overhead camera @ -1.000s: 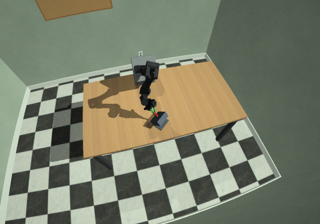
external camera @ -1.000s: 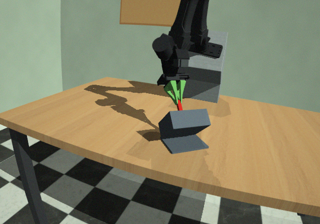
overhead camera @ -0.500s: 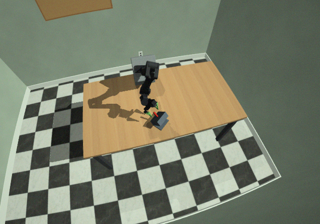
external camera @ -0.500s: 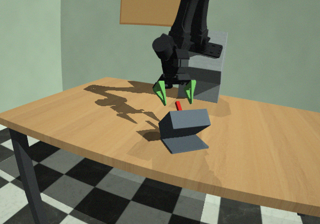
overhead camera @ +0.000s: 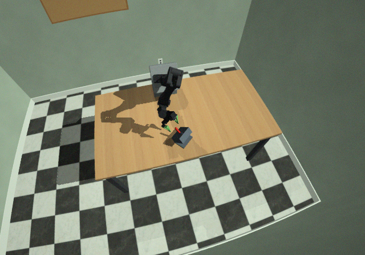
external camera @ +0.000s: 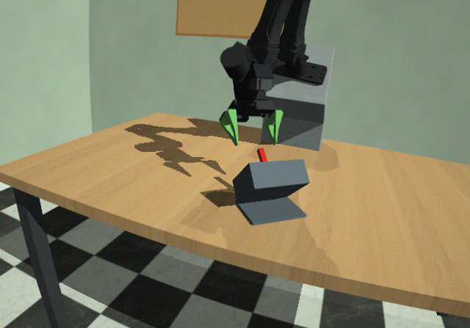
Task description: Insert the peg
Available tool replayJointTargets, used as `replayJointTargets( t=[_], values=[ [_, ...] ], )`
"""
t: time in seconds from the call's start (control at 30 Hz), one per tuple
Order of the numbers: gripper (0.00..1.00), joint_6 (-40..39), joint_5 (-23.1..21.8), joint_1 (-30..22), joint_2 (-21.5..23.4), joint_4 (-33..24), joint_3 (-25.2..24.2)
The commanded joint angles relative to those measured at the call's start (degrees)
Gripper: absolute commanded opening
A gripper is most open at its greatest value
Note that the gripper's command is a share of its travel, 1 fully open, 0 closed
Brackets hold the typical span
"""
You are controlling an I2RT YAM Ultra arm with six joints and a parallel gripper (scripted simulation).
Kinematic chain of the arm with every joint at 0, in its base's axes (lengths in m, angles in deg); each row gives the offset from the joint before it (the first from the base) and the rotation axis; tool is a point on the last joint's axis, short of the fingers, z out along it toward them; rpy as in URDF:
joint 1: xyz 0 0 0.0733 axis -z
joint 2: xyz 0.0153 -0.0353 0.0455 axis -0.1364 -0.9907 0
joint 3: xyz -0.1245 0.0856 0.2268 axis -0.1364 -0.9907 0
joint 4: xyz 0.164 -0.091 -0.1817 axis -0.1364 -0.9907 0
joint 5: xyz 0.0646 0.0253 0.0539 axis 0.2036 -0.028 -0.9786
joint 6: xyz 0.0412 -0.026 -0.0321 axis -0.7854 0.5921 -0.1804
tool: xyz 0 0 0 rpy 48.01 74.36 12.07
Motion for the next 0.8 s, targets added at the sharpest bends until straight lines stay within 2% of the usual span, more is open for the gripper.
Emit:
replayJointTargets(
  t=[0.0, 0.57, 0.77],
  values=[
    [1.00, 0.3, -4.3, 2.8, 2.6, -1.8, -1.6],
    [1.00, 0.4, -16.9, 15.4, 11.0, -4.9, -6.4],
    [1.00, 0.7, -19.3, 17.7, 10.7, -5.7, -4.8]
  ],
)
